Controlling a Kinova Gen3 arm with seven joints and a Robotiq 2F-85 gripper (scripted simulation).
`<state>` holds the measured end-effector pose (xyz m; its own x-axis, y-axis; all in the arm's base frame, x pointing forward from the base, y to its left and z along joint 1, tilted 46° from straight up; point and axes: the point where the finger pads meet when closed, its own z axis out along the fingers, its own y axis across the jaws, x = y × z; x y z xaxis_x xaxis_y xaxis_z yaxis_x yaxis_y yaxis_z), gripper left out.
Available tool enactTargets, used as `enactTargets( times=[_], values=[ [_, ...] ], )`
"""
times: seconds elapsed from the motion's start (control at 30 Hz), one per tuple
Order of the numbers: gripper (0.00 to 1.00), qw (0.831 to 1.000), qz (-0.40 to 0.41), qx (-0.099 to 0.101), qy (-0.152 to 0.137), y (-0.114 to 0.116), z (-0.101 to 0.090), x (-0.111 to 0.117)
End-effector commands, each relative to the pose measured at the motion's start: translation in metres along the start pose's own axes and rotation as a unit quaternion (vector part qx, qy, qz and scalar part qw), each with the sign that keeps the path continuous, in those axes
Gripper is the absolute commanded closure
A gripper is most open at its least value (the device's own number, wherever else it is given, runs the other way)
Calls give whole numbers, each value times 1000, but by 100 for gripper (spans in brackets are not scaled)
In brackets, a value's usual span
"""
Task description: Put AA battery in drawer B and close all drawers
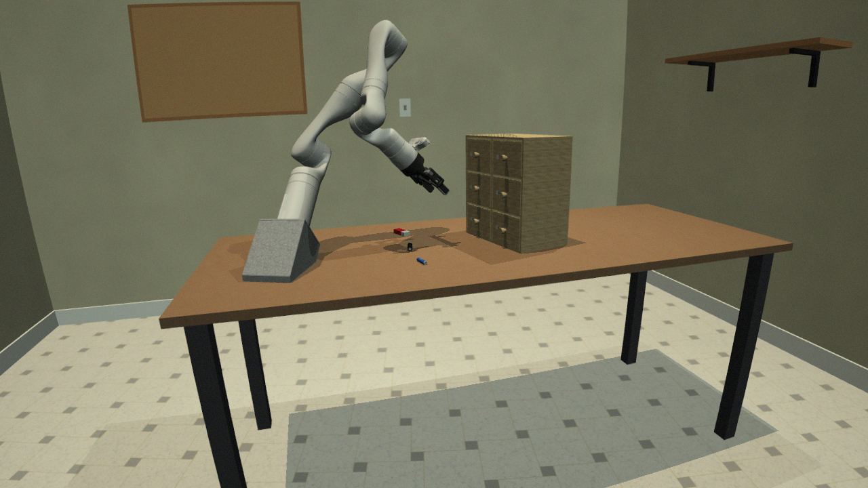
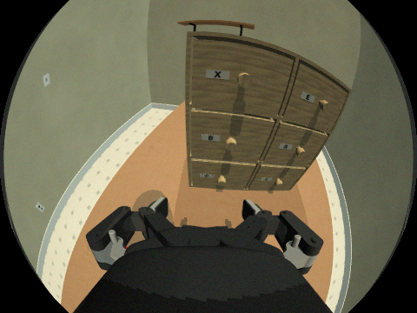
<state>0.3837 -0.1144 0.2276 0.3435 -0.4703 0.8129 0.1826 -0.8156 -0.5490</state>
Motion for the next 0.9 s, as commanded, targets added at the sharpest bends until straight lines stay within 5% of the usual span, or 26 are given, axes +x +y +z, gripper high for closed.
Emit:
enactTargets(
  times=[0.0,0.87],
  values=[
    [0,1000,20,7,8,1,6,-12],
    [0,999,15,7,43,1,15,-11]
  ],
)
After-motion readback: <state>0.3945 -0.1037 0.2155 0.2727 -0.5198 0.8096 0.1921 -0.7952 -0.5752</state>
